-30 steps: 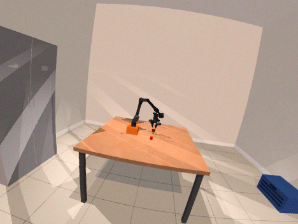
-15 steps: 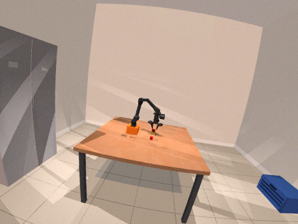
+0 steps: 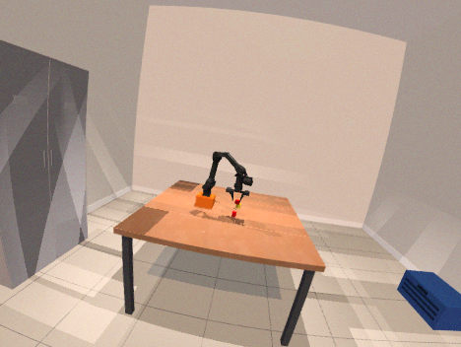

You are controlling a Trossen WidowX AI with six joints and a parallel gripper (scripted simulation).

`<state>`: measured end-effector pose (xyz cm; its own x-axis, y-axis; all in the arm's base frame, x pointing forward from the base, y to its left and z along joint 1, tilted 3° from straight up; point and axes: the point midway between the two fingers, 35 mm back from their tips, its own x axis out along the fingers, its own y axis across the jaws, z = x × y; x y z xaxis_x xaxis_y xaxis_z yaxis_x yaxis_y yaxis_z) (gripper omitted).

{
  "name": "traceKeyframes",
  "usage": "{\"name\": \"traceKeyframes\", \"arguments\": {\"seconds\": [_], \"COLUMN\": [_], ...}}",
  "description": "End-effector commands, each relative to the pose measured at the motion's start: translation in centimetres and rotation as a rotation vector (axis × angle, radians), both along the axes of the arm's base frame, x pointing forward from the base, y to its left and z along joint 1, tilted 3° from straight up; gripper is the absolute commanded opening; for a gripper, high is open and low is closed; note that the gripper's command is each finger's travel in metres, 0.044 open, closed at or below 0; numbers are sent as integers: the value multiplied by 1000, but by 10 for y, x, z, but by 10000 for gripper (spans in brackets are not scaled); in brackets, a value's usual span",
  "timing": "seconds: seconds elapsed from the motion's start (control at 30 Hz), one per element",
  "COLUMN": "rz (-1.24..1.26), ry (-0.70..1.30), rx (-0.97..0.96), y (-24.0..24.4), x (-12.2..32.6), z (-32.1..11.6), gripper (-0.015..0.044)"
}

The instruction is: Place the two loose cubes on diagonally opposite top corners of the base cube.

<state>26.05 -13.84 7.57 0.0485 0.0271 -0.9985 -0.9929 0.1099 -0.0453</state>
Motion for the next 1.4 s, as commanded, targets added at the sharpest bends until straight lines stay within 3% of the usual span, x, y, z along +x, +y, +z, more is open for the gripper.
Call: {"name": "traceKeyframes", "arguments": {"seconds": [0.0,0.2,1.33,1.37], "rz": [15,15,15,15], "ry": [-1,-1,-1,-1], "rx": [-2,-1,-1,-1], "y": [-2,0,2,2], "x": [1,3,5,5], "z": [-6,-60,-109,-109], "gripper": [265,265,265,239]}}
